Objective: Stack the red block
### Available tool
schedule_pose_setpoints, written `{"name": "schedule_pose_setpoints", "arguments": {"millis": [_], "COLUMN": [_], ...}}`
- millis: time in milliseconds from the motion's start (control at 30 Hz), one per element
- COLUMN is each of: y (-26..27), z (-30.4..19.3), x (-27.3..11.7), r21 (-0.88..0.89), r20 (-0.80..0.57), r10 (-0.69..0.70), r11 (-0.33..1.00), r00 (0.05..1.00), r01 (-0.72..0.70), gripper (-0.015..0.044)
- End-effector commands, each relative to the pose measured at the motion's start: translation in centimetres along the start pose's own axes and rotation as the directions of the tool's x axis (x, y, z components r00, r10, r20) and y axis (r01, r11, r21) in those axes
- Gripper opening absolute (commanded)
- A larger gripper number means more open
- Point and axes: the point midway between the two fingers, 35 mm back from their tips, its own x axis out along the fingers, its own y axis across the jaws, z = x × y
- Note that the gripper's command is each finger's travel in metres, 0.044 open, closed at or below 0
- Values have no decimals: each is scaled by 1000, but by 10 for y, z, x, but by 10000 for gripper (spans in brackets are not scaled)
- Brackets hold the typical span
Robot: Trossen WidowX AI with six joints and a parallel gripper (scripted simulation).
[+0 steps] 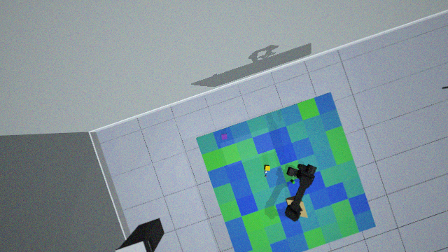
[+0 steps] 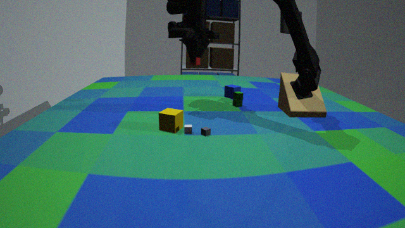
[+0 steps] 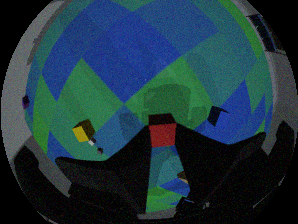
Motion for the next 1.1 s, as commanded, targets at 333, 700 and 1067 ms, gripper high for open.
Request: {"name": "schedule_pose_setpoints", "arguments": {"millis": [333,700,1067], "y": [-39,-61,-73], "z": [-47,-89,-111], "x": [-5,-1,6], "r21": [-1,0,0], "r20": [2,-2,-5], "r10": [-8,-7,-4], "r11": [1000,1000,1000], "r00": [1000,1000,1000], "r01": [8,7,4], "gripper": [0,0,0]}}
